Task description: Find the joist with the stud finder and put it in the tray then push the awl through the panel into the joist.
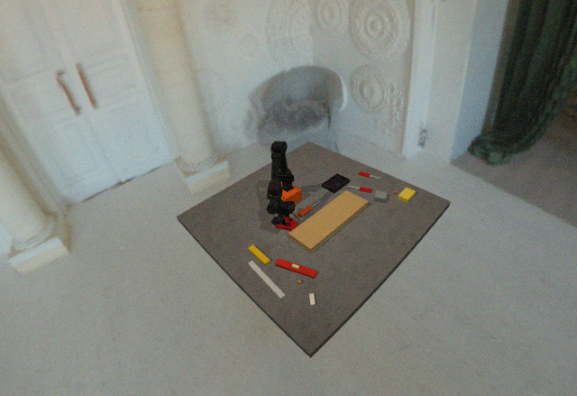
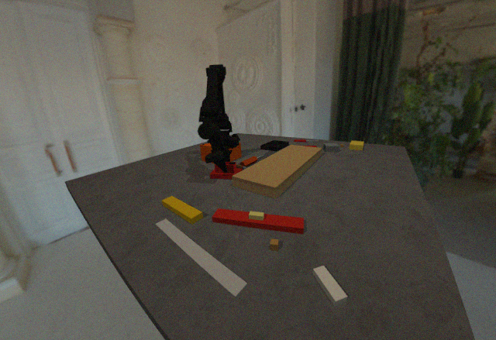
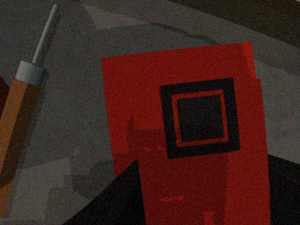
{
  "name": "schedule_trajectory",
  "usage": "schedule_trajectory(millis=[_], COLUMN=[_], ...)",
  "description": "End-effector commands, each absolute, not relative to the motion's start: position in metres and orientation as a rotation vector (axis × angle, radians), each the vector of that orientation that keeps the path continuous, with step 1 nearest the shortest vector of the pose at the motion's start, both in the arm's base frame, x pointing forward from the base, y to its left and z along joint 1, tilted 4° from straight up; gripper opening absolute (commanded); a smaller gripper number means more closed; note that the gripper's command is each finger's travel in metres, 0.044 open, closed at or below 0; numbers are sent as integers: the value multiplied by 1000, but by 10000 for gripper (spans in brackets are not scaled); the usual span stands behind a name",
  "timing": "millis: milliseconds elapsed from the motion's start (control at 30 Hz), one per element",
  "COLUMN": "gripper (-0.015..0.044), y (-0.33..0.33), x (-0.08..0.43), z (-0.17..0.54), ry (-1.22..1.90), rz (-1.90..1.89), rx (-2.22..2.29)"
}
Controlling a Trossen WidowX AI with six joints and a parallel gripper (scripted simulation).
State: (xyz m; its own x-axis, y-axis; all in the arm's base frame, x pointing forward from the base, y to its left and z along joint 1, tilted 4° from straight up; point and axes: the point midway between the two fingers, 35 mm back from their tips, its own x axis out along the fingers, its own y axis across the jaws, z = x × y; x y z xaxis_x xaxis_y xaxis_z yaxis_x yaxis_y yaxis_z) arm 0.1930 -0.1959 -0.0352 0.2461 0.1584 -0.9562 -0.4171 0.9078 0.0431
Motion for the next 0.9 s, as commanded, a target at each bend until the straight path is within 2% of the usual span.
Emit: schedule_trajectory(millis=[0, 67, 100, 433, 633, 867], gripper=[56, 4, 0, 0, 0, 0], y=[-198, -200, -201, -201, -203, -211], x=[195, 196, 196, 194, 199, 235], z=[-24, -13, -6, 65, 68, 73], ry=[1261, 1261, 1261, 1261, 1265, 1288], rz=[396, 396, 396, 396, 383, 297], rx=[-236, -236, -236, -236, -227, -164])
